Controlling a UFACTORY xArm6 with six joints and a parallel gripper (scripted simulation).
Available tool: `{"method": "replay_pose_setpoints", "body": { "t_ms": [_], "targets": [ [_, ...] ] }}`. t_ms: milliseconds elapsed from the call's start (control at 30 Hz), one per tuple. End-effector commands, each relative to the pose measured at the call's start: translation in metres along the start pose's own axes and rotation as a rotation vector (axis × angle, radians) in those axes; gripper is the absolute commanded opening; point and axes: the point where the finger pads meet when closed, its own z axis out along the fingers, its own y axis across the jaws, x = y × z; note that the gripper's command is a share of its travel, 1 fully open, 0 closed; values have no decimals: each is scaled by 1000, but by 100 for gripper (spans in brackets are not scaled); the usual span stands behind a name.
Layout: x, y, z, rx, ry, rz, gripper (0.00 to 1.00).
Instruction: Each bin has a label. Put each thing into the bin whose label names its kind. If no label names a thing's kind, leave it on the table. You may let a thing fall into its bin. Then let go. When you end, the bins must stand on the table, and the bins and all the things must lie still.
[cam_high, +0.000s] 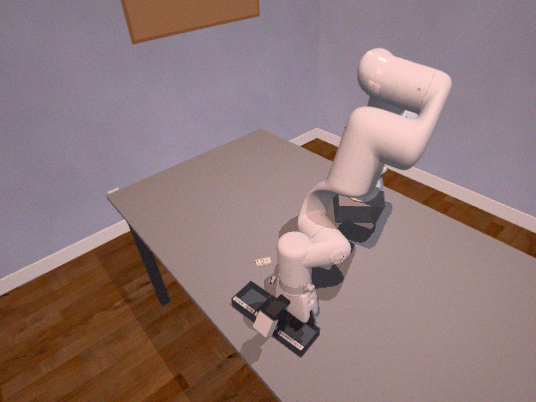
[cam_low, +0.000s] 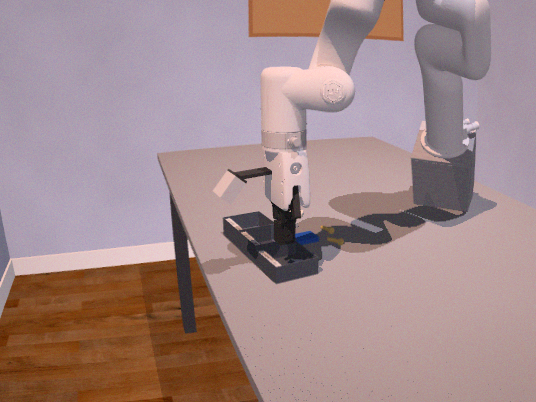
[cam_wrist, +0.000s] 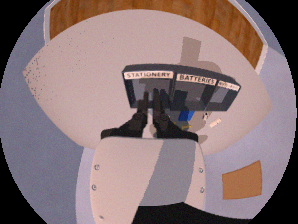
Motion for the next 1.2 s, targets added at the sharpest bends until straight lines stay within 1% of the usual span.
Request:
{"method": "replay_pose_setpoints", "body": {
  "t_ms": [0, 33, 167, 500, 567, 767, 1167],
  "targets": [
    [2, -1, -12, 0, 3, 0, 7],
    [2, -1, -15, 0, 3, 0, 7],
    [2, -1, -15, 0, 3, 0, 7],
    [2, -1, -99, 0, 3, 0, 7],
    [2, -1, -99, 0, 3, 0, 7],
    [2, -1, -147, 0, 3, -1, 7],
    [2, -1, -147, 0, 3, -1, 7]
  ]
}}
